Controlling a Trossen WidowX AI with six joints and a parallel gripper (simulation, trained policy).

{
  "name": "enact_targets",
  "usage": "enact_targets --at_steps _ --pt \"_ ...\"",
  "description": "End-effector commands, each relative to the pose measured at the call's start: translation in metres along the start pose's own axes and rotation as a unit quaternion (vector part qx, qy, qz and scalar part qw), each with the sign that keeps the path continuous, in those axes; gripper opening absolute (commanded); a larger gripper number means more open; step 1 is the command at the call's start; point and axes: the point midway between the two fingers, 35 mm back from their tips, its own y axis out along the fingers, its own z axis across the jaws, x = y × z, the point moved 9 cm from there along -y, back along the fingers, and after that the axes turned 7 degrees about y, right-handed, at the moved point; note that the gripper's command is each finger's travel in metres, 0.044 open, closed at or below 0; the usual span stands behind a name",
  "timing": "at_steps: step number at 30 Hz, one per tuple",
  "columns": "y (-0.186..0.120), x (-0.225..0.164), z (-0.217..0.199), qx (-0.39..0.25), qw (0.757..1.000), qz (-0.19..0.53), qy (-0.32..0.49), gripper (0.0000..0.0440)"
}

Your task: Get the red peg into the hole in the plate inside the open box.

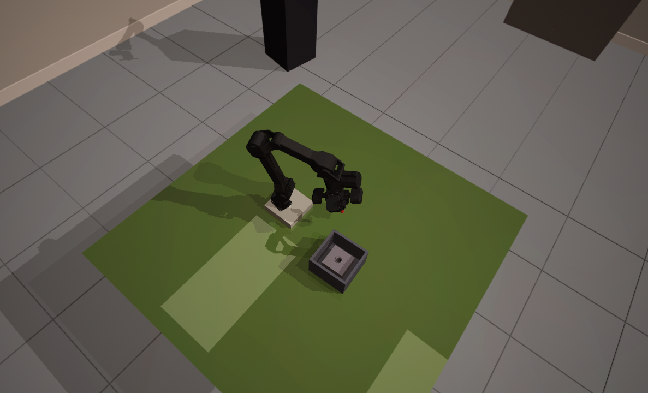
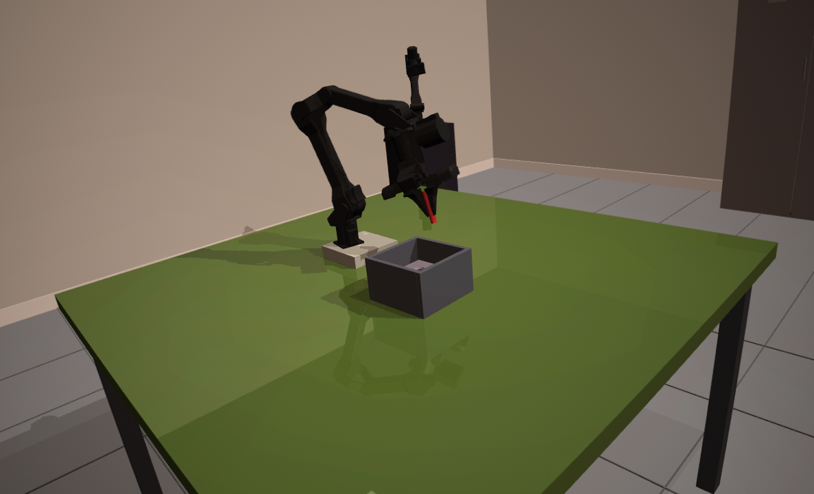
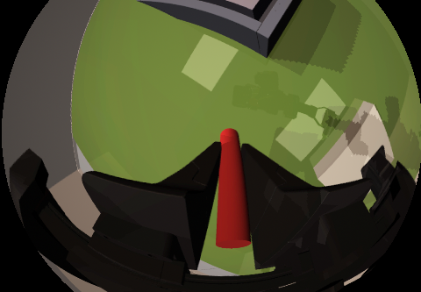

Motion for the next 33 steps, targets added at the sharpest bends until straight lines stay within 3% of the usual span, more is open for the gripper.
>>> enact_targets --at_steps 1,33 --pt "-0.006 0.016 0.008 0.010 1.000 -0.020 0.004 0.0000" --pt "0.011 0.122 0.030 0.020 0.990 -0.106 0.088 0.0004"
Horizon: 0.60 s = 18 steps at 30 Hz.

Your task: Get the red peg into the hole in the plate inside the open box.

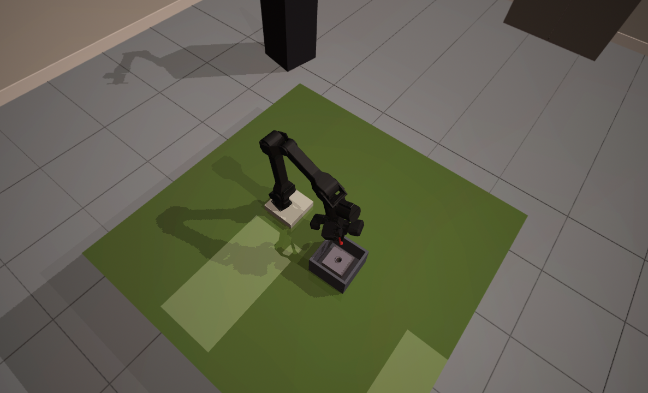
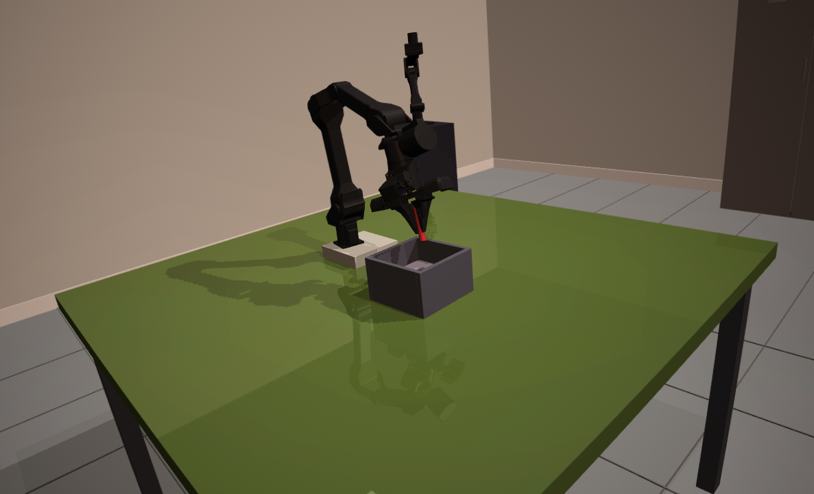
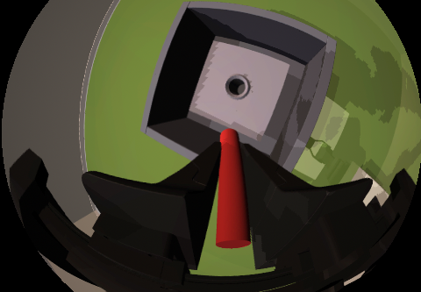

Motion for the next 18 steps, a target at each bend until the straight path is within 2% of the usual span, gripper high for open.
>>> enact_targets --at_steps 1,18 --pt "0.007 0.012 0.004 0.001 1.000 -0.007 0.008 0.0004" --pt "0.046 0.035 0.011 -0.034 0.999 0.007 0.021 0.0019"
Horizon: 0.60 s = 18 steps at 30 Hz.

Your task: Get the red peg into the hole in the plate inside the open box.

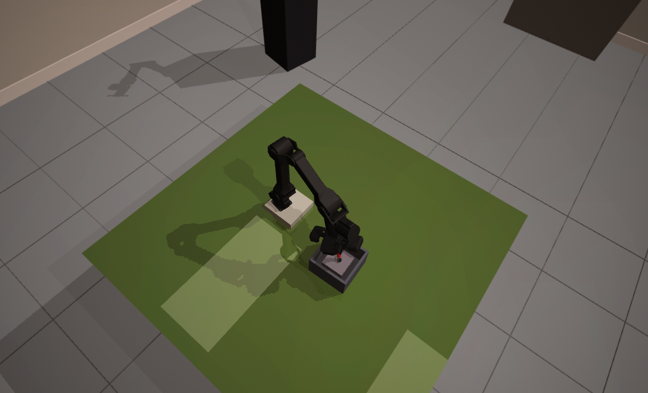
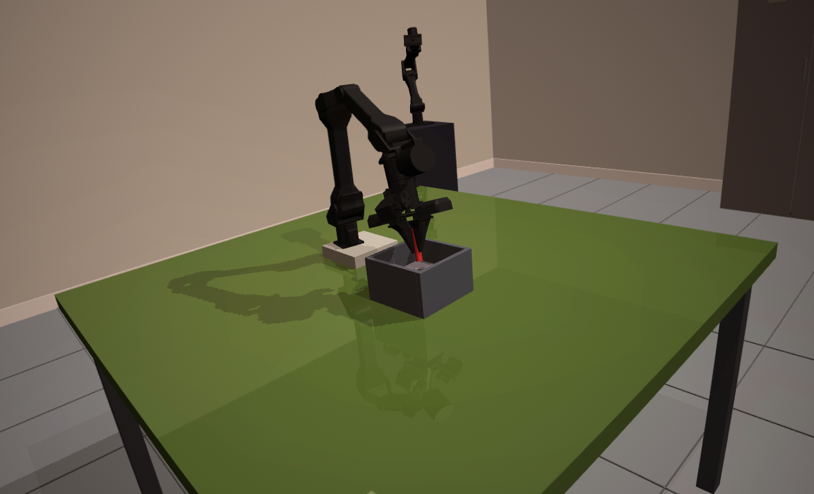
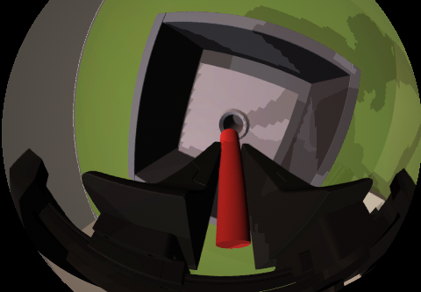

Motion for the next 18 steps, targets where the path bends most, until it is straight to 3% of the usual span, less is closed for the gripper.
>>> enact_targets --at_steps 1,4,10,18 --pt "0.011 0.004 0.003 -0.009 1.000 0.004 -0.004 0.0018" --pt "0.020 0.005 0.004 -0.020 1.000 0.005 -0.009 0.0036" --pt "0.030 0.010 0.006 -0.041 0.999 0.005 -0.028 0.0165" --pt "0.032 0.018 0.019 -0.049 0.998 0.005 -0.037 0.0170"
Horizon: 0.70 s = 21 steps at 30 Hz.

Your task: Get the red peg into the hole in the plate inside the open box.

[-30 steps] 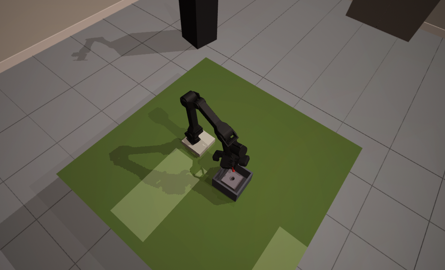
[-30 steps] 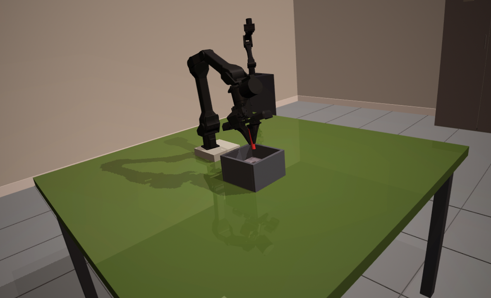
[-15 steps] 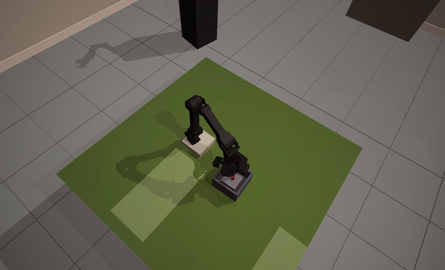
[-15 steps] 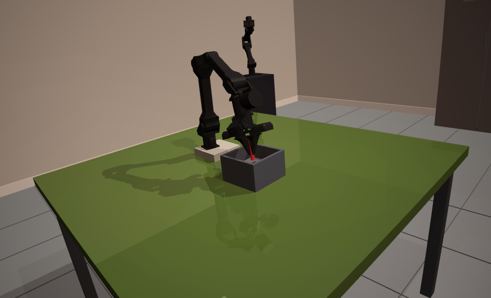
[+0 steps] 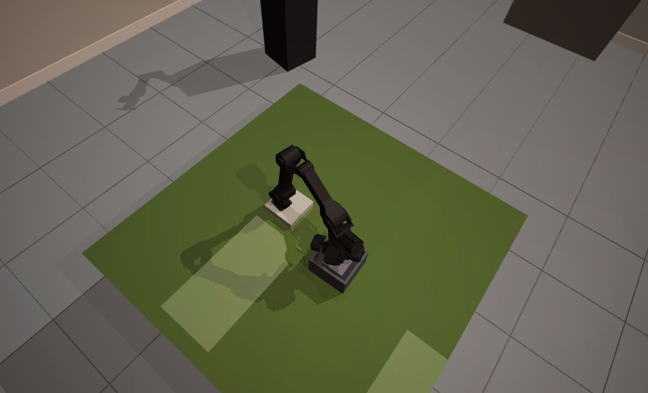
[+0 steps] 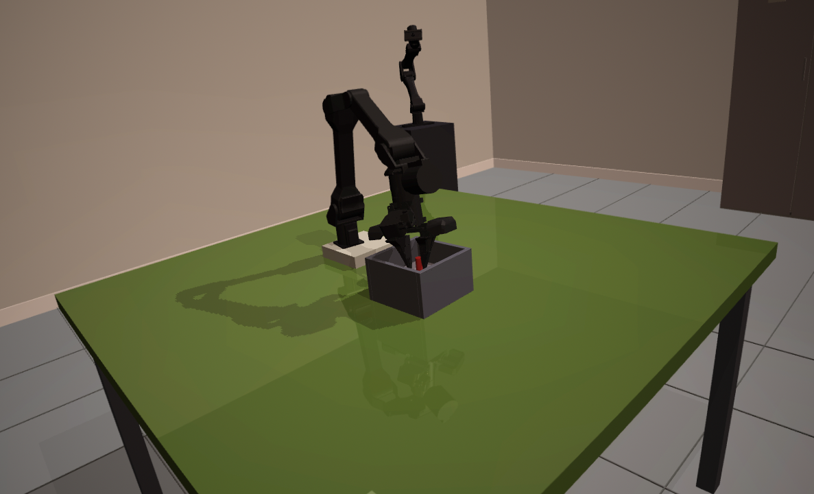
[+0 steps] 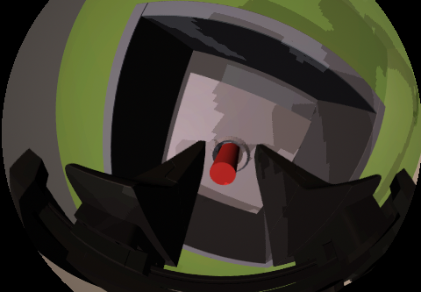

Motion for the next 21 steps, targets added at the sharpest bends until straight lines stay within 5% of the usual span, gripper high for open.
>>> enact_targets --at_steps 1,21 --pt "-0.002 0.007 0.009 0.002 1.000 -0.003 -0.008 0.0170" --pt "-0.003 0.042 0.039 -0.007 1.000 0.013 -0.025 0.0143"
